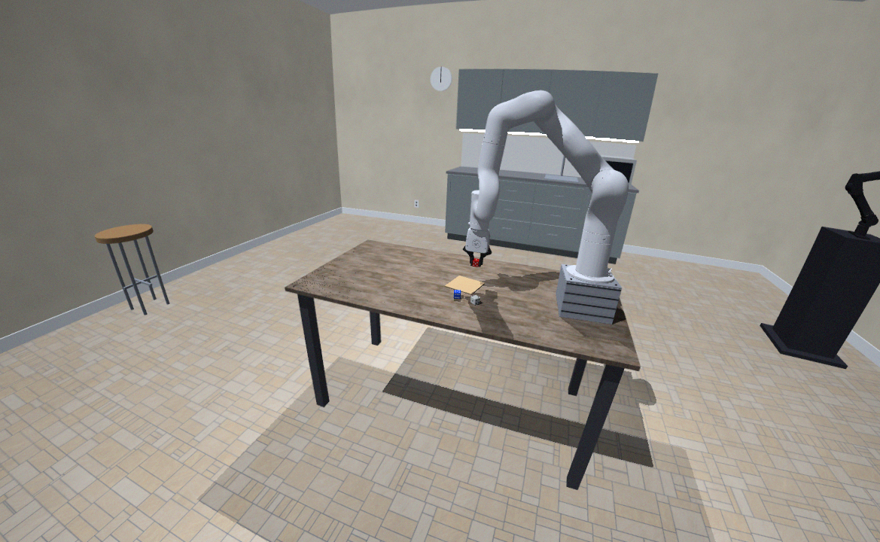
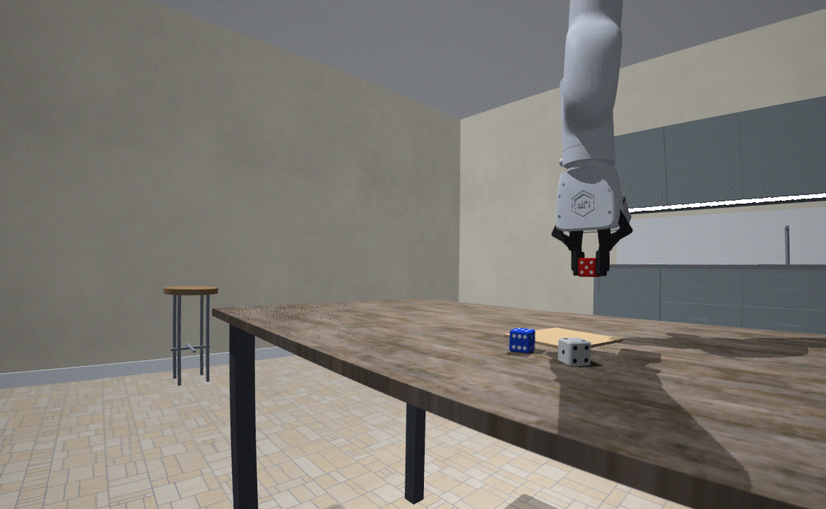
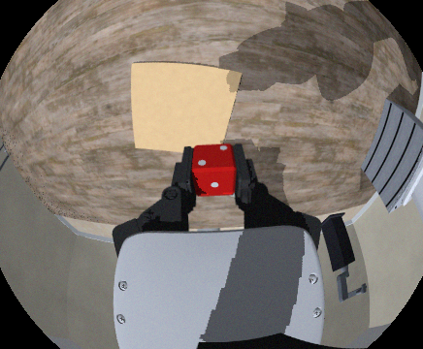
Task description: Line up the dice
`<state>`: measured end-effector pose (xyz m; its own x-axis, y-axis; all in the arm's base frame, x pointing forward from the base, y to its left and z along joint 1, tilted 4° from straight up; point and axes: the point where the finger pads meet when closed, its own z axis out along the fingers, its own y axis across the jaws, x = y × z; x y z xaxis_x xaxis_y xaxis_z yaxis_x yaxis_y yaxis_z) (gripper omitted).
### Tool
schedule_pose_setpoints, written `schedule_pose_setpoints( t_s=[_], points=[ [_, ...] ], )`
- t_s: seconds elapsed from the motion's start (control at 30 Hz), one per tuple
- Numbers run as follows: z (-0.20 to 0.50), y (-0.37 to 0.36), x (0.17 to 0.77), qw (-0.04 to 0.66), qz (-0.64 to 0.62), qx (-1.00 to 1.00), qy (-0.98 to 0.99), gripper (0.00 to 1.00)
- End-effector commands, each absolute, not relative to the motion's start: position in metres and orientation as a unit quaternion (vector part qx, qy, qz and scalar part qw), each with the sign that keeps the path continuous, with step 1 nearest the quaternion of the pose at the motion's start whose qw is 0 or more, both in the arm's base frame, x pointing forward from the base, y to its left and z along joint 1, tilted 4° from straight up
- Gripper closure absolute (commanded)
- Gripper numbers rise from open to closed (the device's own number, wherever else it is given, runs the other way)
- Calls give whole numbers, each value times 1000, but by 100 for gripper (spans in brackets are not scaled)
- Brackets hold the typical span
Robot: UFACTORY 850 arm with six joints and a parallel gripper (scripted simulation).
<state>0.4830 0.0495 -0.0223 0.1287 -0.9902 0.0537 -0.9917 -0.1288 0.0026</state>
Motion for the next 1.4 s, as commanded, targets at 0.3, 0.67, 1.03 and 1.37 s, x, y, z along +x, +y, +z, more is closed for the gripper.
schedule_pose_setpoints(
  t_s=[0.3, 0.67, 1.03, 1.37],
  points=[
    [-22, 52, 483, 20, 26, 745, -666, 73],
    [-27, 52, 483, 20, 27, 745, -666, 73],
    [-56, 50, 483, 20, 27, 745, -666, 73],
    [-77, 48, 483, 20, 27, 745, -666, 73]
  ],
)
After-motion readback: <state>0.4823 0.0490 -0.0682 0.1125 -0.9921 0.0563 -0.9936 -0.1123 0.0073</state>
